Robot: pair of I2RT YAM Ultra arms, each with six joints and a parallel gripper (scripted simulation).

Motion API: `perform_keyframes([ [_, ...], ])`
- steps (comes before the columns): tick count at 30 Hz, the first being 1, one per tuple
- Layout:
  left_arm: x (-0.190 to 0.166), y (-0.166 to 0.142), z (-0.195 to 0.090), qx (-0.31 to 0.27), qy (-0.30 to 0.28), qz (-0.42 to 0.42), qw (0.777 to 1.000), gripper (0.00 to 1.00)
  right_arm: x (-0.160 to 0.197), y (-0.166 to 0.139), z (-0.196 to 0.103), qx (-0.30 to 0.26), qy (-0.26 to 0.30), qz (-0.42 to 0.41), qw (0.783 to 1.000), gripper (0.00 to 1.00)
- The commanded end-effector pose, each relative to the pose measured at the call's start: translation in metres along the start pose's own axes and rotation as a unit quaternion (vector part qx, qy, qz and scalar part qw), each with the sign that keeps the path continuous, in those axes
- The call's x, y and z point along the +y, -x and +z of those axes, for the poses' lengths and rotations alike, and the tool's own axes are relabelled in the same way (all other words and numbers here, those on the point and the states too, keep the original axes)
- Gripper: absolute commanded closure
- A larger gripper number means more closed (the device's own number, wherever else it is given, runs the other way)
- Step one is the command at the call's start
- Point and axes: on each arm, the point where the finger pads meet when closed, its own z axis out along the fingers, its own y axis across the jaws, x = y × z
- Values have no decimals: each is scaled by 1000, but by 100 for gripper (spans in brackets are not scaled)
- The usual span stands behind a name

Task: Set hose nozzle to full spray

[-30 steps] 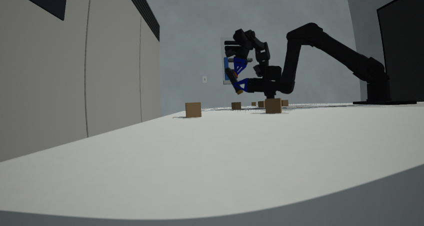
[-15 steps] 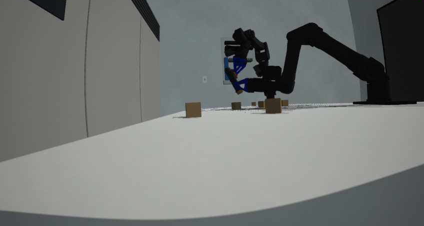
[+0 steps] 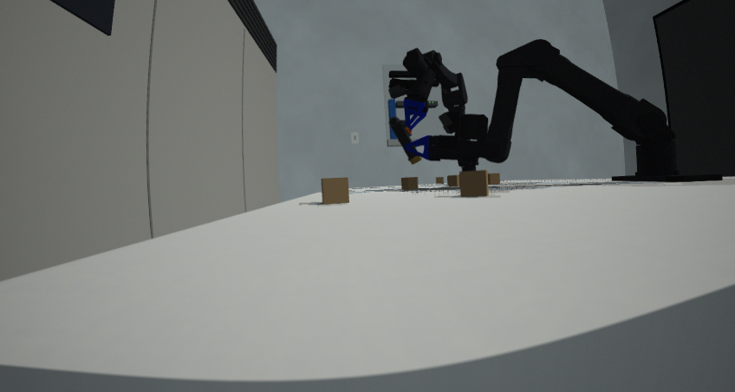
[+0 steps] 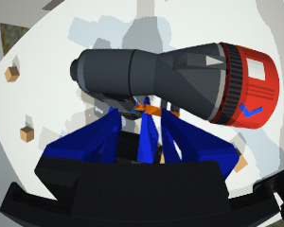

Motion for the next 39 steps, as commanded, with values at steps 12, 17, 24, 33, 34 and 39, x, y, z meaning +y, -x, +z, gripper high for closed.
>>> perform_keyframes([
  [12,-14,56,8,-82,-22,-27,996,64,15,-6,0,-5,30,6,1000,63],
  [17,-14,56,8,-82,-22,-27,996,64,15,-4,-4,-7,34,6,999,63],
  [24,-14,57,8,-83,-23,-27,996,64,10,-2,7,-2,31,19,999,63],
  [33,-14,57,8,-83,-23,-27,996,64,19,5,-2,-13,45,16,999,63],
  [34,-14,57,8,-83,-23,-27,996,64,19,5,-2,-13,45,16,999,63],
  [39,-14,57,8,-82,-24,-28,996,64,19,5,-1,-13,45,16,999,63],
])
